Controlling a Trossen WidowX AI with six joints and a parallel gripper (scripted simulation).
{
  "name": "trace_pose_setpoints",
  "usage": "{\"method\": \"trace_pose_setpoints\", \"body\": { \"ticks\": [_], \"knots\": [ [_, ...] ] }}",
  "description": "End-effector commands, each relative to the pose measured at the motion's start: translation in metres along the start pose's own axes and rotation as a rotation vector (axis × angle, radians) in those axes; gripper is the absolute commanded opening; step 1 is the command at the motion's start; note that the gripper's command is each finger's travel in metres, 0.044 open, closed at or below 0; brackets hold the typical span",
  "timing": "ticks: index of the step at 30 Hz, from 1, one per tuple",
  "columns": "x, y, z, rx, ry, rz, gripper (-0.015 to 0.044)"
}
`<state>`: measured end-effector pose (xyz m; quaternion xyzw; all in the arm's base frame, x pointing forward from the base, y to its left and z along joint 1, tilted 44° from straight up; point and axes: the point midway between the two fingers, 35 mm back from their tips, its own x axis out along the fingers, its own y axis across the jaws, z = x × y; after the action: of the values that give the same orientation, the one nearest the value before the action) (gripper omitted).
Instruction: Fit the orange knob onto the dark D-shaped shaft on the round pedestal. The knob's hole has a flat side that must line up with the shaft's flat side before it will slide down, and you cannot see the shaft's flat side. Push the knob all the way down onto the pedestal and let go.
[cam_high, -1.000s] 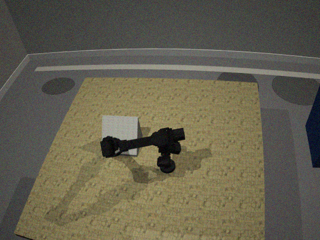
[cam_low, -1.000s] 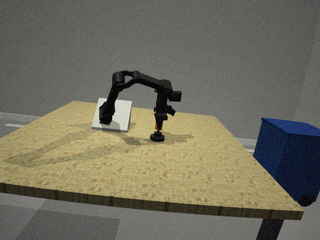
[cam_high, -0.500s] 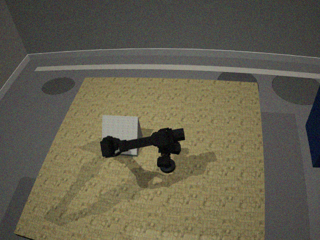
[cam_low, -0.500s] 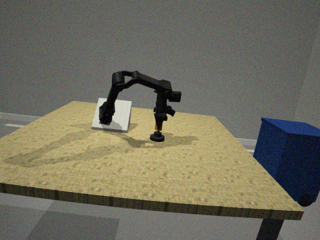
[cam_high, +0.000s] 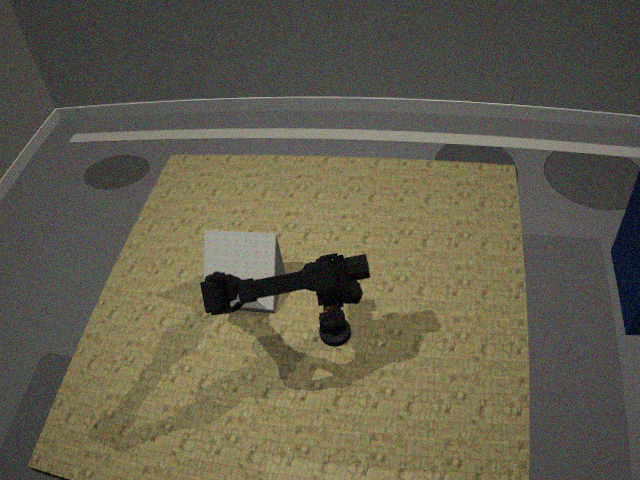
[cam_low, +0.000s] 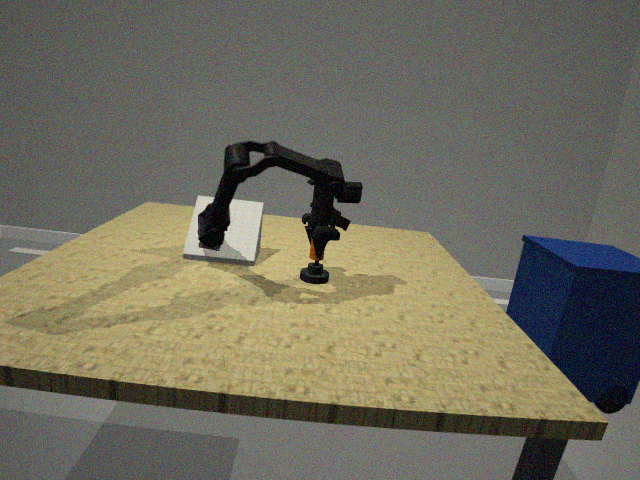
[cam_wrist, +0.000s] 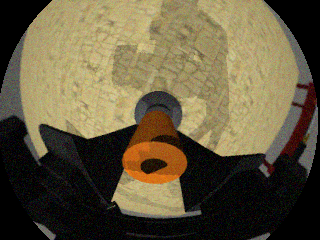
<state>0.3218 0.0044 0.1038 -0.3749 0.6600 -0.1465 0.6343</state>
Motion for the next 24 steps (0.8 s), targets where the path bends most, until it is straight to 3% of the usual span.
{"method": "trace_pose_setpoints", "body": {
  "ticks": [1, 24],
  "knots": [
    [0.0006, 0.0010, 0.0010, -0.029, -0.002, -0.001, 0.0000],
    [0.0023, -0.0027, -0.0003, -0.029, -0.002, -0.002, 0.0000]
  ]
}}
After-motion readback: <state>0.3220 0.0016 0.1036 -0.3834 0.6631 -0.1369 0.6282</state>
